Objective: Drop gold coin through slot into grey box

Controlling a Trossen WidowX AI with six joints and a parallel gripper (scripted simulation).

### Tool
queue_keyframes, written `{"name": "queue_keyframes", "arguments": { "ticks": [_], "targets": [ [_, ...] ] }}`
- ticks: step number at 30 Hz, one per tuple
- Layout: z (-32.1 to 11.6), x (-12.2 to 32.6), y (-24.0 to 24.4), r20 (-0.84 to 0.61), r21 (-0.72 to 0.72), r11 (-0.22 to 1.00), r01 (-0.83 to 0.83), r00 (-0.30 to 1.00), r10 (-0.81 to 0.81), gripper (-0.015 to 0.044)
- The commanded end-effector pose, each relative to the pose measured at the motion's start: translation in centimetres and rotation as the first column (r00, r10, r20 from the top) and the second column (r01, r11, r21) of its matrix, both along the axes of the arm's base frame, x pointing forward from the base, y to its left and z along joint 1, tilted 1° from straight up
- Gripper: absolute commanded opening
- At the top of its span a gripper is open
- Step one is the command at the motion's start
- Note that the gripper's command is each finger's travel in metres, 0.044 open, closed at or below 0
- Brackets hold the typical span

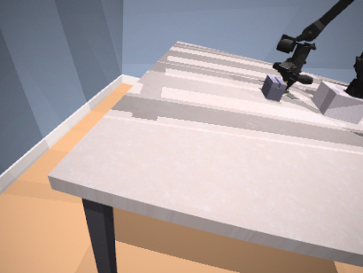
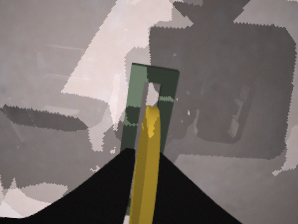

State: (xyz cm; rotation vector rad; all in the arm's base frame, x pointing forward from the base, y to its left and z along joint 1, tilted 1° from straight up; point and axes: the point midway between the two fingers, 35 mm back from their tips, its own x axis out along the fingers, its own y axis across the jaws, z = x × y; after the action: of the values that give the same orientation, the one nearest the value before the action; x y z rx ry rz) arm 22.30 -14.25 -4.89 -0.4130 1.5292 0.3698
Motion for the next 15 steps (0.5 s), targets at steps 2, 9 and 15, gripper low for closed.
{"name": "queue_keyframes", "arguments": {
  "ticks": [2, 9, 15],
  "targets": [
    [0.0, 0.1, 0.0, 0.004, 0.002, 1.0, 0.0, 1.0, 0.0, 0.0],
    [0.0, 0.1, 0.0, 0.004, 0.002, 1.0, 0.0, 1.0, 0.0, 0.0],
    [1.3, 0.3, -0.1, 0.004, 0.002, 1.0, 0.0, 1.0, 0.0, 0.0]
  ]
}}
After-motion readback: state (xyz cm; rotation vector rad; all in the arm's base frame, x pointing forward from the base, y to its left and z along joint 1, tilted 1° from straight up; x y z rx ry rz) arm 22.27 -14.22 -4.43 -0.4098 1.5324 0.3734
